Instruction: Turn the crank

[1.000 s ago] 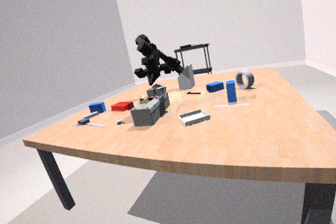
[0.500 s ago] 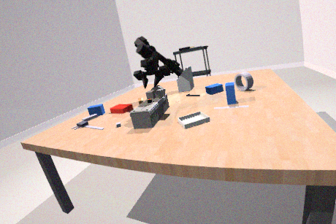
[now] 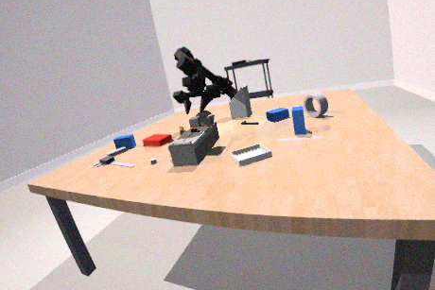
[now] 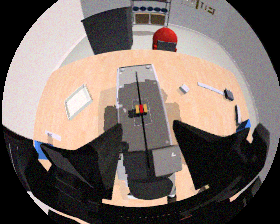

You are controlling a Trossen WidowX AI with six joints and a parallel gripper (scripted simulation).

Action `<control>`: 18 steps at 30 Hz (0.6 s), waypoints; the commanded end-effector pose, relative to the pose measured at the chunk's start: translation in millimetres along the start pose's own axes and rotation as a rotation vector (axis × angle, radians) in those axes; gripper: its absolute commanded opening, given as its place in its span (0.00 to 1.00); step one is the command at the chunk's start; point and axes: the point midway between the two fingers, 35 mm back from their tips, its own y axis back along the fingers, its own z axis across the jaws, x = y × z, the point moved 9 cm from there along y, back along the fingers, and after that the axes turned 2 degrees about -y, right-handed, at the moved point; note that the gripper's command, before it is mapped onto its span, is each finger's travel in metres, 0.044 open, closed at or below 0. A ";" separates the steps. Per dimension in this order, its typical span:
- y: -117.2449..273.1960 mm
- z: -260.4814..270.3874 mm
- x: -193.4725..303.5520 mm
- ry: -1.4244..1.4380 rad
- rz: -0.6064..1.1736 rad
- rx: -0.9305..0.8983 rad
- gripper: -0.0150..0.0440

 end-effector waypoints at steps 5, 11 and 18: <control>0.0 0.0 0.0 0.000 0.000 0.000 0.38; 0.0 0.0 0.0 0.000 0.000 0.000 0.25; 0.0 0.0 0.0 0.000 0.000 -0.001 0.25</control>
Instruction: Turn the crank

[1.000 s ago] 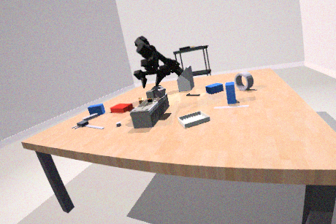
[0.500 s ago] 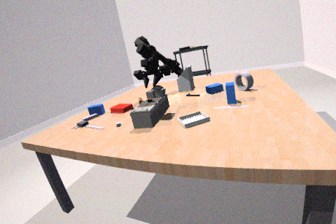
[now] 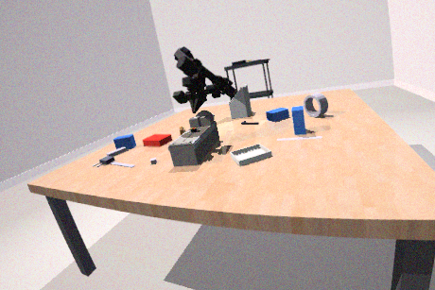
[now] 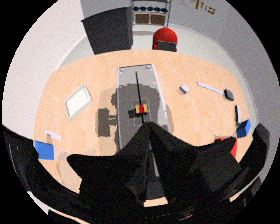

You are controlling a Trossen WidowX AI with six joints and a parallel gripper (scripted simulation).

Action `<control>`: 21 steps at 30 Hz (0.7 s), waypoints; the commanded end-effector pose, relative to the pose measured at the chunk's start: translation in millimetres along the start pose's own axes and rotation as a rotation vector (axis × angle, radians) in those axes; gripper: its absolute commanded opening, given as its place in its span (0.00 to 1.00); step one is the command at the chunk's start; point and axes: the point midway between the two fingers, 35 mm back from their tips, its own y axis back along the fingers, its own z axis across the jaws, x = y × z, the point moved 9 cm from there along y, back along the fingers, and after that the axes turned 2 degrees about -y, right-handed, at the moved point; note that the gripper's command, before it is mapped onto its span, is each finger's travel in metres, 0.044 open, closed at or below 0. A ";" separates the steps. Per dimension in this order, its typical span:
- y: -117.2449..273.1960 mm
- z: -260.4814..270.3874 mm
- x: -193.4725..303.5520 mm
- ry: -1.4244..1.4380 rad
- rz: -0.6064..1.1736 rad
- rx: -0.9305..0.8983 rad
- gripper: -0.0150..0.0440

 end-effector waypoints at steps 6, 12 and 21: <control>0.0 0.0 0.0 0.000 0.000 0.000 0.25; 0.0 0.0 0.0 0.000 0.000 0.000 0.43; 0.0 0.0 0.0 0.000 0.000 0.000 0.83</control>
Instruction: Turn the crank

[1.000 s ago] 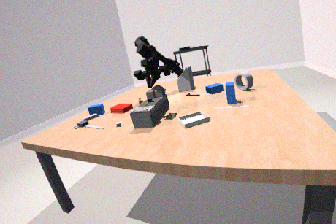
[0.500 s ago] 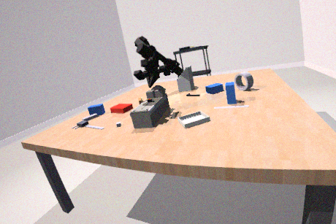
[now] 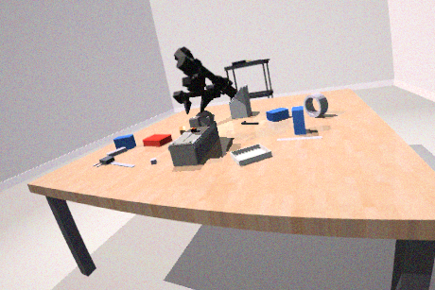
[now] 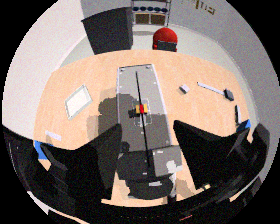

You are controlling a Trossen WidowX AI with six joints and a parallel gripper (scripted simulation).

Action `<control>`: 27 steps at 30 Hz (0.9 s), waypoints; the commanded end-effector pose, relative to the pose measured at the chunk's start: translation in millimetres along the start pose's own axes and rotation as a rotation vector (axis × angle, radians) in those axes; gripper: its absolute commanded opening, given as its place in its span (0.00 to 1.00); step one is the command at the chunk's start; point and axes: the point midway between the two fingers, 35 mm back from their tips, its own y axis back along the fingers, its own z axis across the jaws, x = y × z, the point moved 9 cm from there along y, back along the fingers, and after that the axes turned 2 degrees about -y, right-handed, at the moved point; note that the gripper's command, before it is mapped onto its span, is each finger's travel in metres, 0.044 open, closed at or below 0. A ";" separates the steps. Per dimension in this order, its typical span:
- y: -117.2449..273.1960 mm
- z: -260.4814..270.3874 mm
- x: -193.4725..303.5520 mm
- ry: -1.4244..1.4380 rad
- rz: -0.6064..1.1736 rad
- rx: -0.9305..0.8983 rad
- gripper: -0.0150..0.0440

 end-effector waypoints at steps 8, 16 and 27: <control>0.0 -0.1 0.0 0.000 0.000 0.001 0.87; 0.0 -0.1 0.0 0.000 0.000 0.001 0.51; 0.0 -0.1 0.0 0.000 0.000 0.001 0.25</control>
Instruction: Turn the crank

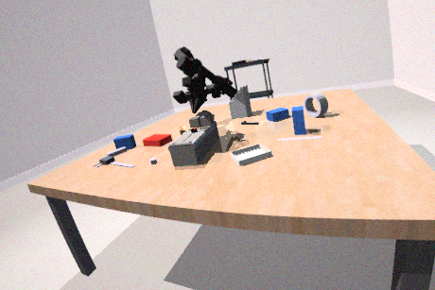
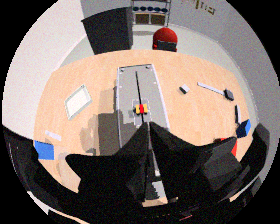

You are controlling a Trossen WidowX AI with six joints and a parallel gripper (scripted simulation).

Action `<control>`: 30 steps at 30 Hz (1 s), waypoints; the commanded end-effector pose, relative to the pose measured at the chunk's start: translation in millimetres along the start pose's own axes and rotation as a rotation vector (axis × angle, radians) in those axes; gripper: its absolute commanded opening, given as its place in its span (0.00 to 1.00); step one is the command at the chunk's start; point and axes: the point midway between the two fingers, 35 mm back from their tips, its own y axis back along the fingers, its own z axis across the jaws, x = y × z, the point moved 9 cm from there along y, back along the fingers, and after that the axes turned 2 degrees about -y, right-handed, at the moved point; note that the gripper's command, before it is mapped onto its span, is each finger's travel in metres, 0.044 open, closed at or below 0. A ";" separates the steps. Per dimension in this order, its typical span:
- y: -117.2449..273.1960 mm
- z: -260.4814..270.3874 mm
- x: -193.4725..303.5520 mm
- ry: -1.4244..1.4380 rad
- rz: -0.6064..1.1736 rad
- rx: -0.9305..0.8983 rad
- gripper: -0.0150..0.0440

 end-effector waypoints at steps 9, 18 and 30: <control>0.0 0.0 0.0 0.000 0.000 0.000 0.25; 0.0 0.0 0.0 0.000 0.000 0.000 0.48; 0.0 0.0 0.0 0.000 0.000 0.000 1.00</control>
